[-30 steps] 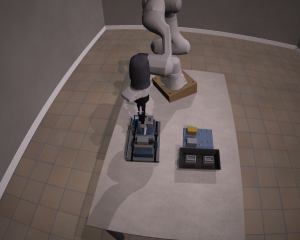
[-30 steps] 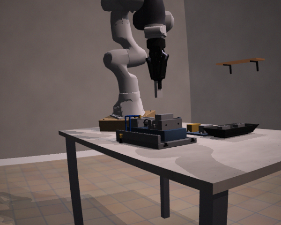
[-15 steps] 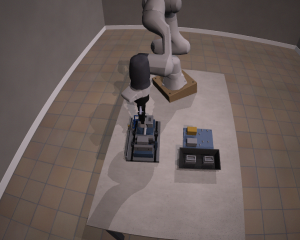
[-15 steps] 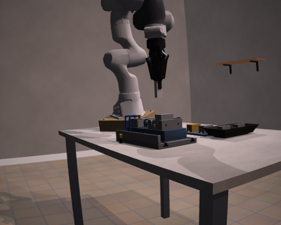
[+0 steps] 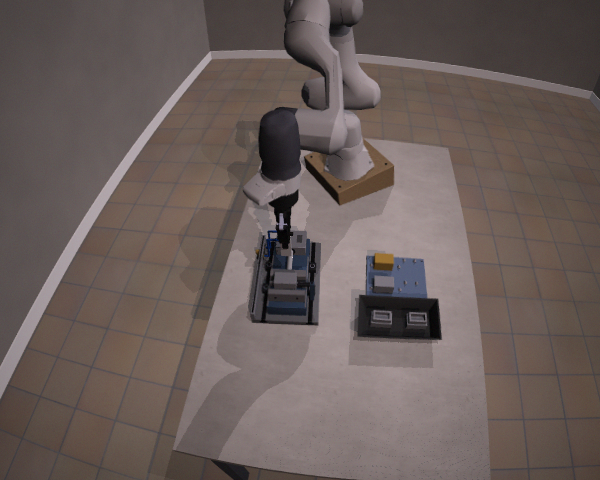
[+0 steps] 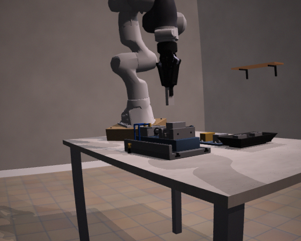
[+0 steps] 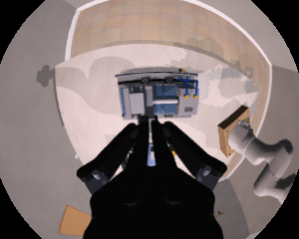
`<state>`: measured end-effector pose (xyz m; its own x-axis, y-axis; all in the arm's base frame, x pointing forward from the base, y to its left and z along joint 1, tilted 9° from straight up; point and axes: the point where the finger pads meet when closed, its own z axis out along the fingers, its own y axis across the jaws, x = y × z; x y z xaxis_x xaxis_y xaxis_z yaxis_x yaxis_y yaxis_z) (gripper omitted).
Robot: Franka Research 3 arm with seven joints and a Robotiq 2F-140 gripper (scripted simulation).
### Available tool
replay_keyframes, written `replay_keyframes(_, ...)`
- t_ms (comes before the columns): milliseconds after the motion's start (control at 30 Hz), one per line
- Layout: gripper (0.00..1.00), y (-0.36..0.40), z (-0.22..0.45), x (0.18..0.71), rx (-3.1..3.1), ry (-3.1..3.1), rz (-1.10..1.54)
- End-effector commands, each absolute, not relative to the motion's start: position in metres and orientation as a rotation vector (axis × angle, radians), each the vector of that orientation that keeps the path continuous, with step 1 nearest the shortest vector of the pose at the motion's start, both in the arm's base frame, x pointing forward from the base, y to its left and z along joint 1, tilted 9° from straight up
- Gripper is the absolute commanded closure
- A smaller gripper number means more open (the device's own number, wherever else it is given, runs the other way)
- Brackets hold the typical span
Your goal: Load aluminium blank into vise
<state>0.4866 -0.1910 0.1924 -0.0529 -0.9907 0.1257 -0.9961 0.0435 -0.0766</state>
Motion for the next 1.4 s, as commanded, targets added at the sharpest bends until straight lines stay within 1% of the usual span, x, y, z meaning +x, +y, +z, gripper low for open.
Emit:
replay_keyframes(0, 1.00, -0.194, 0.188, 0.487, 2.136, -2.238, 0.227)
replay_keyframes(1367, 1.00, -0.202, 0.137, 0.489, 2.136, -2.238, 0.227)
